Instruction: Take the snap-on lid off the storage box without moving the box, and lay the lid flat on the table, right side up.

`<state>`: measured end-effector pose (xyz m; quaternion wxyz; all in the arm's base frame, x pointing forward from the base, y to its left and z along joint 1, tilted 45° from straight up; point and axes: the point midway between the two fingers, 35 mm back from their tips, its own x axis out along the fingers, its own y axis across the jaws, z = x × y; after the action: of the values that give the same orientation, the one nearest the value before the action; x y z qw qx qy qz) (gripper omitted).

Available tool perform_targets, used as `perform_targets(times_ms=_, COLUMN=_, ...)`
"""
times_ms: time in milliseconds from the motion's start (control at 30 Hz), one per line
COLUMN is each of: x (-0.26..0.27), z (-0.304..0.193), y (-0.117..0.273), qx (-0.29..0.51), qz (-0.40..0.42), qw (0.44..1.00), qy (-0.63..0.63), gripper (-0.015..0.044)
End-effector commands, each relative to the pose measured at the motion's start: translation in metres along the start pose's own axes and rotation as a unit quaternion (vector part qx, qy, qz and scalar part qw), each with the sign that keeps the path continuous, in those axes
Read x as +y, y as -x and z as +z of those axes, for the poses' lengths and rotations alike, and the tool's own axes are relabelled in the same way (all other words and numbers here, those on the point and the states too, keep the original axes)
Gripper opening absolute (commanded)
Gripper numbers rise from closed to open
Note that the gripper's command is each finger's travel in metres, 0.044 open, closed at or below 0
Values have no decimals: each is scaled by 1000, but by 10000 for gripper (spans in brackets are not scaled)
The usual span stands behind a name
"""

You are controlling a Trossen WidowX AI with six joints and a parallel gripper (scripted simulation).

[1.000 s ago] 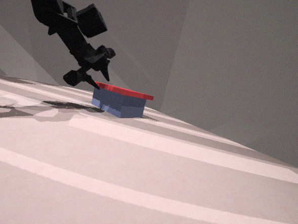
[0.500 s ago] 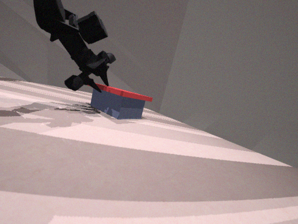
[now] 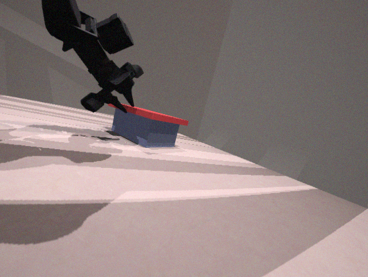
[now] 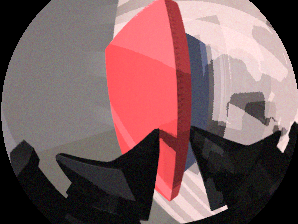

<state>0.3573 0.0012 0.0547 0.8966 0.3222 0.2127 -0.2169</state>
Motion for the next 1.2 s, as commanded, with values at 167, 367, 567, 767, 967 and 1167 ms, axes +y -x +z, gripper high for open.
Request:
perform_targets(times_ms=167, x=1, z=0, y=1, qx=0, qz=0, qw=1000, qy=0, gripper=0)
perform_targets(times_ms=367, x=2, z=0, y=2, qx=0, qz=0, qw=1000, qy=0, gripper=0)
perform_targets(times_ms=567, x=3, z=0, y=3, qx=0, qz=0, qw=1000, qy=0, gripper=0)
perform_targets(times_ms=767, x=4, z=0, y=4, qx=0, qz=0, qw=1000, qy=0, gripper=0)
perform_targets(times_ms=967, x=5, z=0, y=5, qx=0, qz=0, qw=1000, qy=0, gripper=0)
perform_targets(times_ms=1167, x=6, z=0, y=5, qx=0, qz=0, qw=1000, qy=0, gripper=0)
